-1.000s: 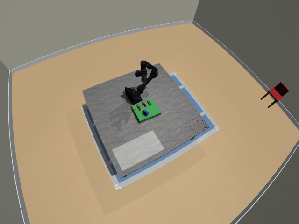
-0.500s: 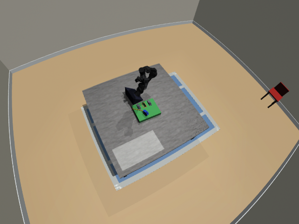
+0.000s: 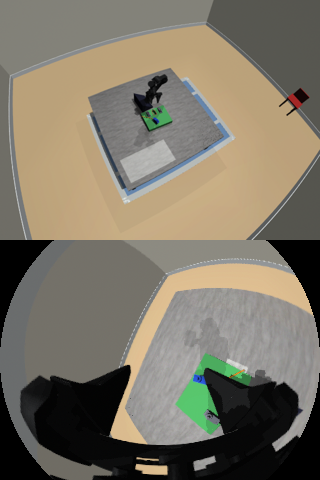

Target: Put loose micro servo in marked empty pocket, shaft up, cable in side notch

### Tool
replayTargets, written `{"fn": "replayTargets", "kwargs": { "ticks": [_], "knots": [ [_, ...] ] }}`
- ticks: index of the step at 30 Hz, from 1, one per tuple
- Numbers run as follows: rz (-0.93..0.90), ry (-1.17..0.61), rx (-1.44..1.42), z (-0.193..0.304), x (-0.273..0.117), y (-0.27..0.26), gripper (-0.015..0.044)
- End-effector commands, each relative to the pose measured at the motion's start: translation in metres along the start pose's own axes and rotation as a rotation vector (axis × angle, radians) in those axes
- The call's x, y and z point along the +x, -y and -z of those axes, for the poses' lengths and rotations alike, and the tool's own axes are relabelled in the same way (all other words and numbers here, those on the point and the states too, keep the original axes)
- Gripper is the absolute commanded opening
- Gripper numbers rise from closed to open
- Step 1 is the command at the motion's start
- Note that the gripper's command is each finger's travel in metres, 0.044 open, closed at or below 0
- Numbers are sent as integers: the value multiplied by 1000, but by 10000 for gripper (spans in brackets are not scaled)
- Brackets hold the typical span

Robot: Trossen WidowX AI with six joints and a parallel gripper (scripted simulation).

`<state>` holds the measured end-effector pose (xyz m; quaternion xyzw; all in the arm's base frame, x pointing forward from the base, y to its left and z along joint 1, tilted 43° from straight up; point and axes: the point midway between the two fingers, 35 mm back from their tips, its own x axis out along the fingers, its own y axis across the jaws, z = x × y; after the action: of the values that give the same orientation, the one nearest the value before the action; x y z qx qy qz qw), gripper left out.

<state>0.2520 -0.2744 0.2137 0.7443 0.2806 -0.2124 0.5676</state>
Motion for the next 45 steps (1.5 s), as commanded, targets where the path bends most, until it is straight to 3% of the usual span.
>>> {"fn": "replayTargets", "kwargs": {
  "ticks": [1, 24, 45],
  "knots": [
    [48, -41, -87, 4, 16, 8, 440],
    [241, -387, -699, 44, 98, 51, 440],
    [256, -833, -1242, 92, 151, 96, 440]
  ]
}}
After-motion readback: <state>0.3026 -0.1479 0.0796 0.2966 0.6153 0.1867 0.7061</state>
